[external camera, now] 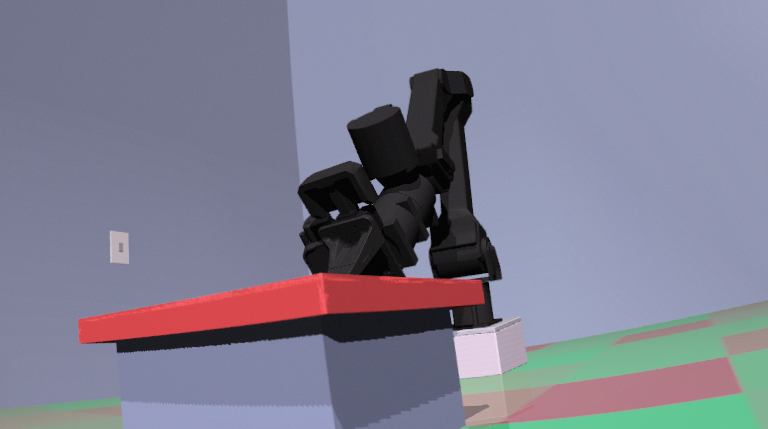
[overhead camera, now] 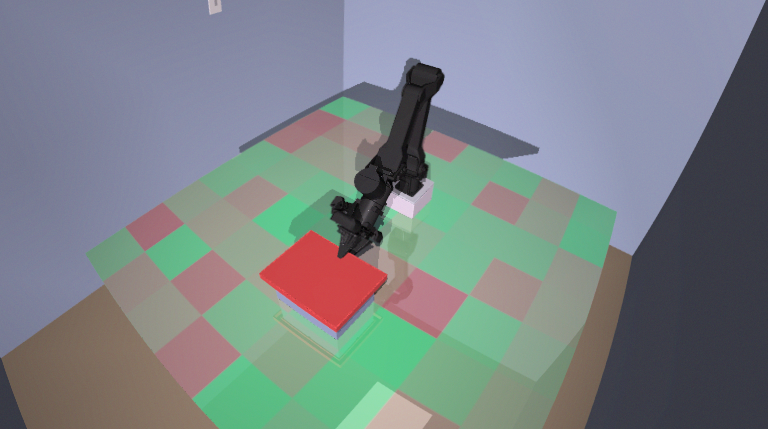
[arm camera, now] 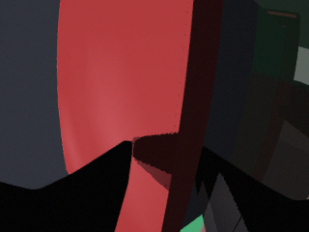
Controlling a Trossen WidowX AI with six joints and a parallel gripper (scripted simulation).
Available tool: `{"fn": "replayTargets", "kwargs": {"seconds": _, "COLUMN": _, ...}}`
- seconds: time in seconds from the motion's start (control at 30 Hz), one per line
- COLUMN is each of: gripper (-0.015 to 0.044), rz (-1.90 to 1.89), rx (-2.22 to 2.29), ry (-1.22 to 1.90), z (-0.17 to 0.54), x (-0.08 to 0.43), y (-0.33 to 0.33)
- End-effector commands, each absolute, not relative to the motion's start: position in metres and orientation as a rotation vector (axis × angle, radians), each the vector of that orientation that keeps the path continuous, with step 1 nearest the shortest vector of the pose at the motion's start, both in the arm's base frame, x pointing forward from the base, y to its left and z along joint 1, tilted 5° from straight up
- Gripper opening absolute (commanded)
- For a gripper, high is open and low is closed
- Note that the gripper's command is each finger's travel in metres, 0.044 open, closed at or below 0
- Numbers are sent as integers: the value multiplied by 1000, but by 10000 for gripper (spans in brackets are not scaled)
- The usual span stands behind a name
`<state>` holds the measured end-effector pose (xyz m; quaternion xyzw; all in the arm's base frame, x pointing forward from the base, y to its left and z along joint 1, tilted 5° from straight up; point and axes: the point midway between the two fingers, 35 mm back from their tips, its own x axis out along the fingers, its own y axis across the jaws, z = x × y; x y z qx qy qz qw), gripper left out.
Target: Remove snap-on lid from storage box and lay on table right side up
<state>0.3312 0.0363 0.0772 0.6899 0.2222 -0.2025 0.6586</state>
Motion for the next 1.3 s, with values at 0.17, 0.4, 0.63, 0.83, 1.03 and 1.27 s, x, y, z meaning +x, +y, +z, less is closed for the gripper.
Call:
{"fn": "replayTargets", "kwargs": {"seconds": 0.17, "gripper": 0, "rz": -458, "rx": 1562, "ry": 503, "z": 78, "x": 331, "y": 36}}
{"fn": "replayTargets", "kwargs": {"seconds": 0.4, "gripper": 0, "rz": -458, "rx": 1562, "ry": 503, "z": 80, "x": 331, "y": 36}}
{"fn": "replayTargets", "kwargs": {"seconds": 0.63, "gripper": 0, "rz": -458, "rx": 1562, "ry": 503, "z": 81, "x": 330, "y": 36}}
{"fn": "replayTargets", "kwargs": {"seconds": 0.83, "gripper": 0, "rz": -458, "rx": 1562, "ry": 503, "z": 82, "x": 330, "y": 36}}
{"fn": "replayTargets", "kwargs": {"seconds": 1.03, "gripper": 0, "rz": -458, "rx": 1562, "ry": 503, "z": 84, "x": 329, "y": 36}}
{"fn": "replayTargets", "kwargs": {"seconds": 1.27, "gripper": 0, "rz": -458, "rx": 1562, "ry": 503, "z": 85, "x": 329, "y": 36}}
